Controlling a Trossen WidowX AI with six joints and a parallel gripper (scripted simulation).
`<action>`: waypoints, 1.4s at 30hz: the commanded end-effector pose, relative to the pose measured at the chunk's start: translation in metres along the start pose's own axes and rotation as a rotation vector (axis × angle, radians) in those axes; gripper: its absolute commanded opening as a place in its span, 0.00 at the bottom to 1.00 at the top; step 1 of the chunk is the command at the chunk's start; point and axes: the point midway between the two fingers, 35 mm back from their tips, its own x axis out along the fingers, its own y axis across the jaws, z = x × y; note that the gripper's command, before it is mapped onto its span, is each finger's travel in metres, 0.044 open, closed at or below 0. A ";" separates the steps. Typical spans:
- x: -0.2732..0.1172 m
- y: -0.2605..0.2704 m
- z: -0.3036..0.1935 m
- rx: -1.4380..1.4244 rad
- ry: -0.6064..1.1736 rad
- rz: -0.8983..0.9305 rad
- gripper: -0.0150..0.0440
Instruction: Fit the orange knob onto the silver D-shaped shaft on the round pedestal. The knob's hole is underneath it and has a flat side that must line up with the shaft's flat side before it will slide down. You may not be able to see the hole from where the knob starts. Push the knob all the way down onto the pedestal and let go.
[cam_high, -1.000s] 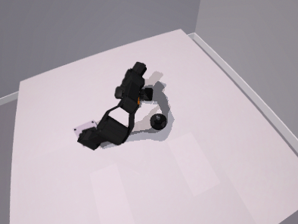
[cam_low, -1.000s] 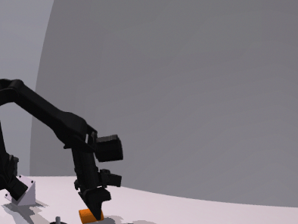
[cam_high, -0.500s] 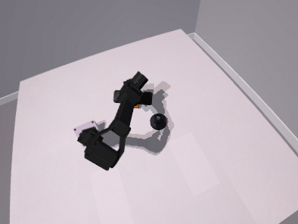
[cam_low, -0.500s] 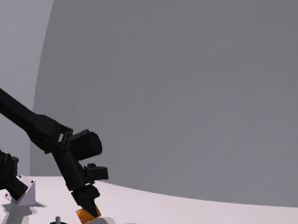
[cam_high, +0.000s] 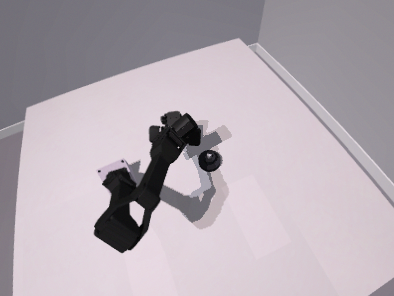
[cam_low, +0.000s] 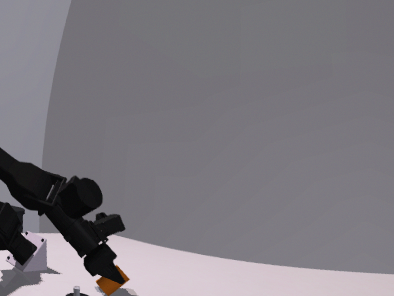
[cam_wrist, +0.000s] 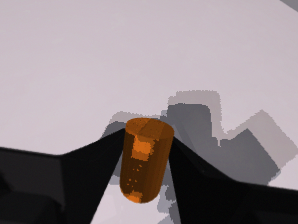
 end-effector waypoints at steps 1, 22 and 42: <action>-0.003 0.000 -0.002 -0.004 -0.063 0.000 0.56; -0.015 0.000 -0.023 -0.008 -0.425 0.008 0.56; -0.017 0.000 -0.029 -0.009 -0.519 0.010 0.69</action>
